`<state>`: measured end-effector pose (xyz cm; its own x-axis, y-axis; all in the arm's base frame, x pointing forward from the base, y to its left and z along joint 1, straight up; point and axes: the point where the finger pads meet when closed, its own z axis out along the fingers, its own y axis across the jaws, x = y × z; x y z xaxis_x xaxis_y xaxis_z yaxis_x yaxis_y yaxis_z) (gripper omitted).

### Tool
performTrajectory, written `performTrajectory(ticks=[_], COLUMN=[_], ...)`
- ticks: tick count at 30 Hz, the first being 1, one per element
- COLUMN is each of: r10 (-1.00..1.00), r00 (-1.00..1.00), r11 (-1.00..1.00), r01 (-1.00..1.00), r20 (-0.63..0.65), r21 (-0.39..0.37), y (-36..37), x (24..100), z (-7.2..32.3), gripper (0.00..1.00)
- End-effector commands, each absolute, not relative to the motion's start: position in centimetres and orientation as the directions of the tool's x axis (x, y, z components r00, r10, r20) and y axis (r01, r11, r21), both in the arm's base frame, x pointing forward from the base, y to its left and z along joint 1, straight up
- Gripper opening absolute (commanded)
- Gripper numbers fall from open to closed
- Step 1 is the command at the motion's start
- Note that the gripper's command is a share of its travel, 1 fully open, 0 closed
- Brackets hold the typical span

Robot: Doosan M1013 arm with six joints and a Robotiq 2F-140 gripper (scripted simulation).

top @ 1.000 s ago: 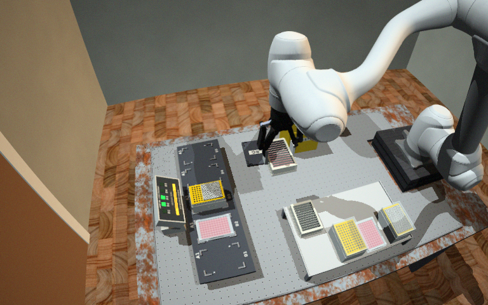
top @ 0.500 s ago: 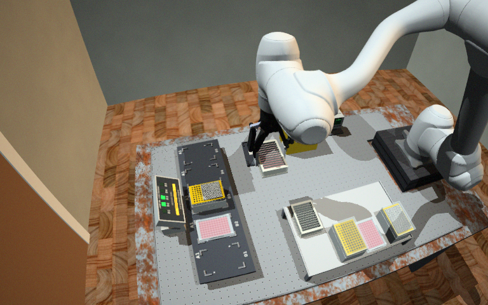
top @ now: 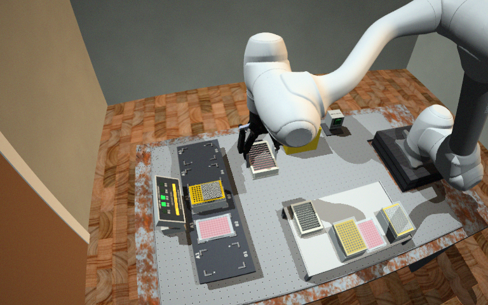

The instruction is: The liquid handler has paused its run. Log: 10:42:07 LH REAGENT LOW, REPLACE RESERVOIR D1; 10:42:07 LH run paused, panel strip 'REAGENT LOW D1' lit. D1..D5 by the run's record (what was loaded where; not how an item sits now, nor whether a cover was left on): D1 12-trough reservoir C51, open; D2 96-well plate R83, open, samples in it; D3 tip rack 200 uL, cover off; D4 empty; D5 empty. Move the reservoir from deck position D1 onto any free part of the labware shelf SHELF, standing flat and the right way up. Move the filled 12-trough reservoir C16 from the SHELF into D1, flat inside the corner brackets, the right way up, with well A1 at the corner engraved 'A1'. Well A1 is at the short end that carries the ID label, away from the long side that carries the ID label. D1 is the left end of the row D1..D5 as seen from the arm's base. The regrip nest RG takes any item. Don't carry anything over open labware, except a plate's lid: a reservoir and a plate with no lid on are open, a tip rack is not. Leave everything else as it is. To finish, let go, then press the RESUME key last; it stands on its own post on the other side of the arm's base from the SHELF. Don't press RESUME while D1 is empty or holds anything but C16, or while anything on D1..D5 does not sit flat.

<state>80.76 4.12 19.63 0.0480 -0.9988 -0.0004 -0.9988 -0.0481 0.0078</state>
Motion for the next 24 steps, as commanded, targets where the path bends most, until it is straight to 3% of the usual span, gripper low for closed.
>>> performTrajectory(ticks=[1,15,24], r10=[-0.999,-0.998,-0.969], r00=[0.048,0.068,0.246], r11=[-0.048,-0.068,-0.246], r01=[-0.999,-0.998,-0.969], r20=[-0.001,-0.001,-0.002], r21=[0.008,0.008,0.008], y=[4.1,4.2,4.2], x=[81.4,83.4,83.4], z=[19.6,19.6,19.6], gripper=[0.0,0.0,0.0])
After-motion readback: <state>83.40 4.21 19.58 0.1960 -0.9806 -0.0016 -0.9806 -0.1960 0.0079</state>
